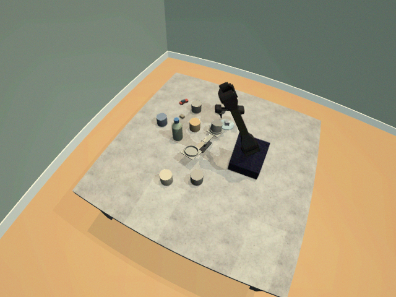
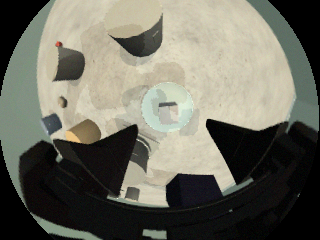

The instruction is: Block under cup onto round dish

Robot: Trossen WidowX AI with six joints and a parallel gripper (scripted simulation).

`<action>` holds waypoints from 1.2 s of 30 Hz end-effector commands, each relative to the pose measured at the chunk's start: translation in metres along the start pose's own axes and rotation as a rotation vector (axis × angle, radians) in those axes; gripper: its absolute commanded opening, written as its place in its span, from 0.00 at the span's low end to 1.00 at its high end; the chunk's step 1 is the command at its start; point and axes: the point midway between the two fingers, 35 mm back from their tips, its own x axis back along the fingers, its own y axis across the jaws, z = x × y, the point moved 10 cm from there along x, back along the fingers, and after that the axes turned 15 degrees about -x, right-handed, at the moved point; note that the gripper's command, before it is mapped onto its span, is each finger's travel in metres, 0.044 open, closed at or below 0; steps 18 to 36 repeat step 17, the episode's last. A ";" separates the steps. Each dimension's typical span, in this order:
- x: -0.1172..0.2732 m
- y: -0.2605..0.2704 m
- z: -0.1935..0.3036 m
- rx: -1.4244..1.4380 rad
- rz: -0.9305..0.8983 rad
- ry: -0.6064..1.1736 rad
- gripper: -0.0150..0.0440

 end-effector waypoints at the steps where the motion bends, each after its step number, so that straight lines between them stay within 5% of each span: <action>1: 0.011 0.003 0.000 0.013 0.000 -0.011 1.00; 7: 0.057 -0.002 0.001 0.003 -0.006 -0.011 1.00; 36: 0.057 -0.002 0.001 0.003 -0.006 -0.011 1.00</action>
